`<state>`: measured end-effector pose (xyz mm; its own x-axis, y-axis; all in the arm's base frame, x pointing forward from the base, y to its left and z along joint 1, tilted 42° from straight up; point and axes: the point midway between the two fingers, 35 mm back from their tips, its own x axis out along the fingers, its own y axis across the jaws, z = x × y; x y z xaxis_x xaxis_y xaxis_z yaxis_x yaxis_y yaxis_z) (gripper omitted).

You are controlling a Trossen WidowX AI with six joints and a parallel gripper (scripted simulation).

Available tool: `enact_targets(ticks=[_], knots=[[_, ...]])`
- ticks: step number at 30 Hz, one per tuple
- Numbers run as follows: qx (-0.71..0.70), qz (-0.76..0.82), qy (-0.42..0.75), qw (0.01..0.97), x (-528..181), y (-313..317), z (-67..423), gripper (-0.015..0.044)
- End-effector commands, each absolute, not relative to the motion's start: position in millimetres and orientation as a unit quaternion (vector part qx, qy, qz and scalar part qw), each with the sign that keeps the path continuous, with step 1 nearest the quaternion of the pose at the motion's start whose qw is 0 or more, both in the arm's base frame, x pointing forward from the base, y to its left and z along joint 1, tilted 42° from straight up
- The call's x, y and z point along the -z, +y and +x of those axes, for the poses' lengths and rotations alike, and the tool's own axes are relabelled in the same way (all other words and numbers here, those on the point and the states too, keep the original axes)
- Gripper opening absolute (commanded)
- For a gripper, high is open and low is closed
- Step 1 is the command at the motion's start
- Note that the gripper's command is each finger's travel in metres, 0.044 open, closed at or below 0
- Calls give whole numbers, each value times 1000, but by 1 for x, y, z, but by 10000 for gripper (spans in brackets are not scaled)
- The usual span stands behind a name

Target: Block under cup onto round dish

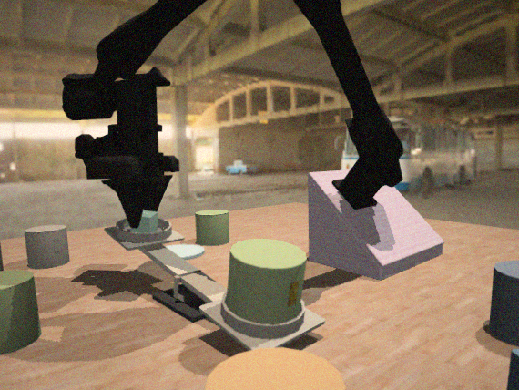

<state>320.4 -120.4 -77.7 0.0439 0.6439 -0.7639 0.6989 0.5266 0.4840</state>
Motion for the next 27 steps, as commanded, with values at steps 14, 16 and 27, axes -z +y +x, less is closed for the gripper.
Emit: enact_targets(ticks=[14,16,27], knots=[[25,489,693,530,71,-126,319,0],[26,488,693,530,63,-133,320,0],[27,488,693,531,15,-174,316,0]])
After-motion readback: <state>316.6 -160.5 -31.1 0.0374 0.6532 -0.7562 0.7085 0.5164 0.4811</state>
